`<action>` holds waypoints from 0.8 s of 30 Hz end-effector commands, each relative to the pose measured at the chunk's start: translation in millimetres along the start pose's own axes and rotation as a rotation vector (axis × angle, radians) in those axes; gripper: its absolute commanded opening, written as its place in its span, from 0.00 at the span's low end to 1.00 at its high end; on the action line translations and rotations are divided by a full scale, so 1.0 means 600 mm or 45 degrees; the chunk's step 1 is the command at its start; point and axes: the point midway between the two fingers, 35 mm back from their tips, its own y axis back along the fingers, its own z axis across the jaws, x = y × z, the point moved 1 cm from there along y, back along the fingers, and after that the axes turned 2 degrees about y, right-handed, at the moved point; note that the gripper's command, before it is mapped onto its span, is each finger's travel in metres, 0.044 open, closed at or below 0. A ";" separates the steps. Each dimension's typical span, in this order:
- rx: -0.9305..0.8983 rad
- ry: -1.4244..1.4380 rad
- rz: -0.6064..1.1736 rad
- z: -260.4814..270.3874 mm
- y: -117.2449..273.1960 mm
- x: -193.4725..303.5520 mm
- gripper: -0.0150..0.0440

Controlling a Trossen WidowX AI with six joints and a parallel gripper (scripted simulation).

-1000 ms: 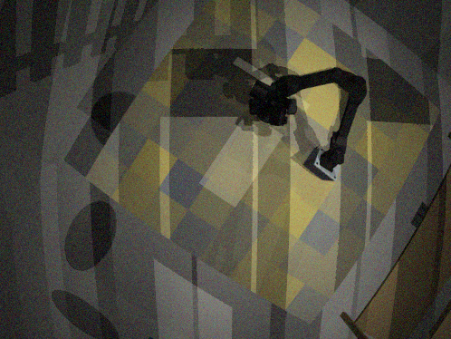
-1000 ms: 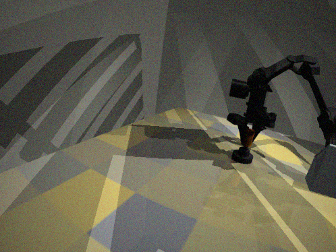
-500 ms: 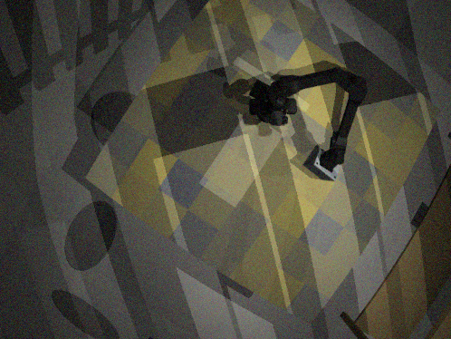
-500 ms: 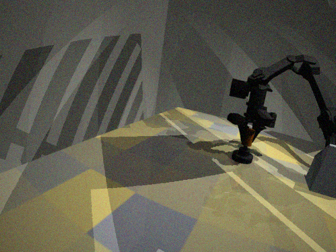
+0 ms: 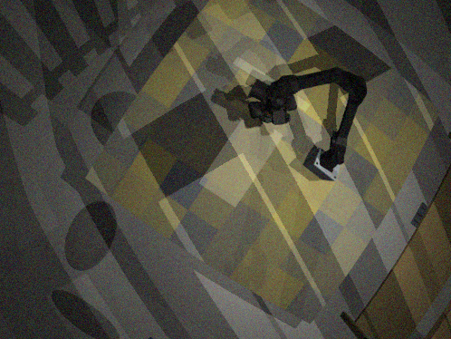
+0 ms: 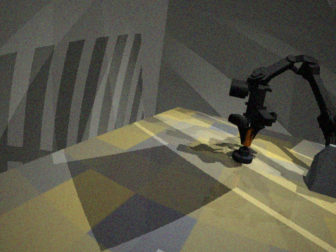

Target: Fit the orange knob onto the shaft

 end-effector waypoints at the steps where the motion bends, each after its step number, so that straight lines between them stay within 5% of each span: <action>1: -0.003 0.008 0.005 0.002 -0.001 -0.001 0.25; 24: -0.004 0.275 0.005 -0.001 0.003 0.003 0.25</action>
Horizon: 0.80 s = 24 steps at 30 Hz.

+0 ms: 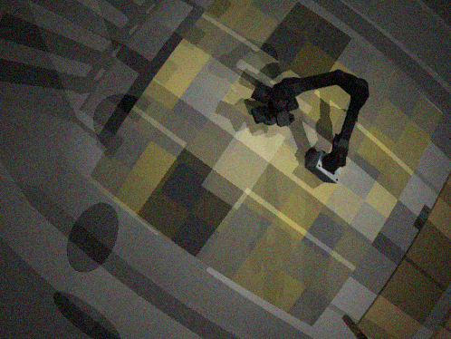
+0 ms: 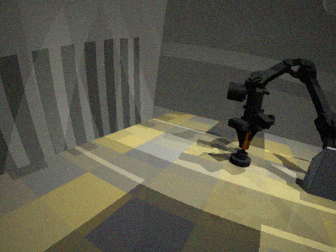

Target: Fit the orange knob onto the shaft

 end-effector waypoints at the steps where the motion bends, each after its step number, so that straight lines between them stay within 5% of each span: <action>1: -0.002 0.074 0.007 -0.002 0.000 0.003 0.25; 24: -0.002 0.075 0.007 0.001 -0.001 0.000 0.25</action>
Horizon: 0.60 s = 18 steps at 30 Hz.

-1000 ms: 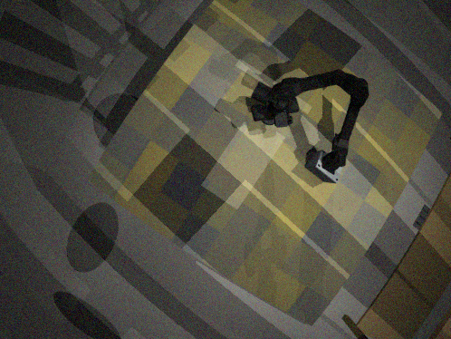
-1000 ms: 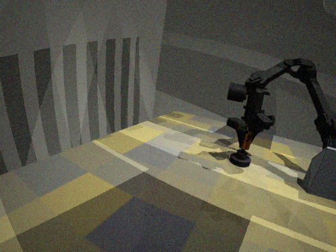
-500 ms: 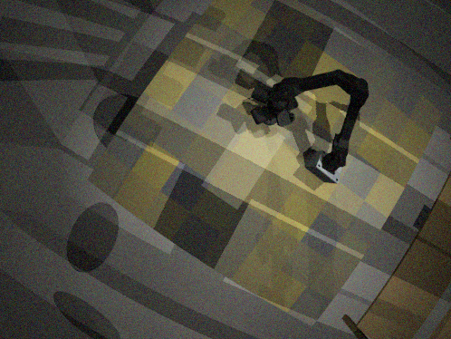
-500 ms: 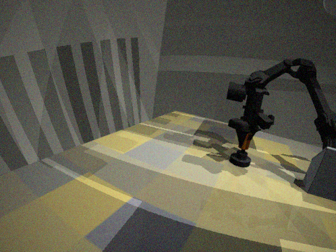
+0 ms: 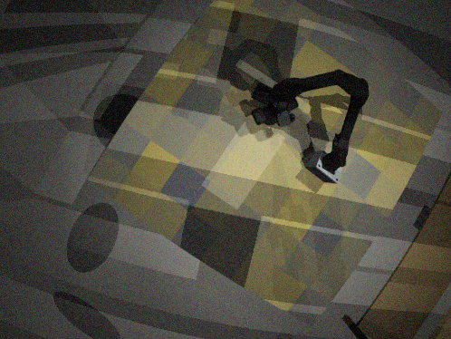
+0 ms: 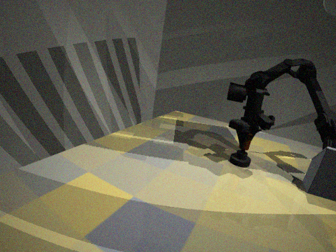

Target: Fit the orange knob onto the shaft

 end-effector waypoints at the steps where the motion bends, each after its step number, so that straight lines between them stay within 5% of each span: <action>1: -0.004 0.001 0.007 0.001 0.005 0.002 0.25; 18: -0.004 0.268 0.006 -0.001 0.003 0.003 0.25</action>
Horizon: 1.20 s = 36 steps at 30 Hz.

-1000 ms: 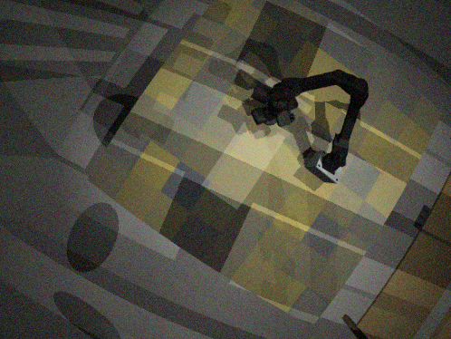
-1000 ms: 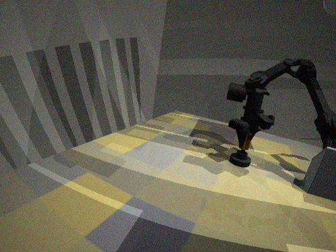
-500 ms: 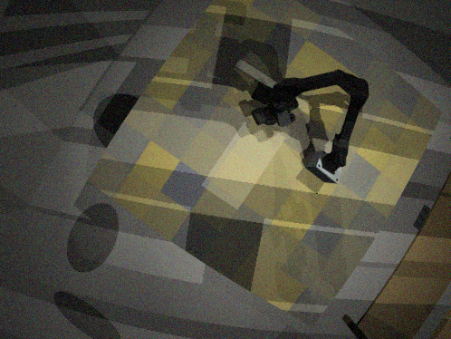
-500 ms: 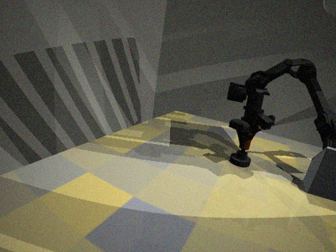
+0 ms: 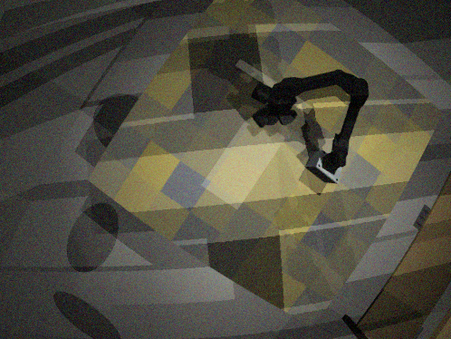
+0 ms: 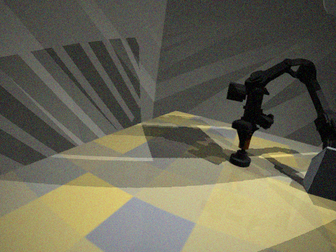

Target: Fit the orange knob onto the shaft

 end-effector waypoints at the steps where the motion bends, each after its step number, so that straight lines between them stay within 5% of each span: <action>1: -0.006 0.012 0.003 0.001 -0.001 -0.001 0.25; 36: -0.006 0.278 0.003 0.001 -0.001 -0.001 0.25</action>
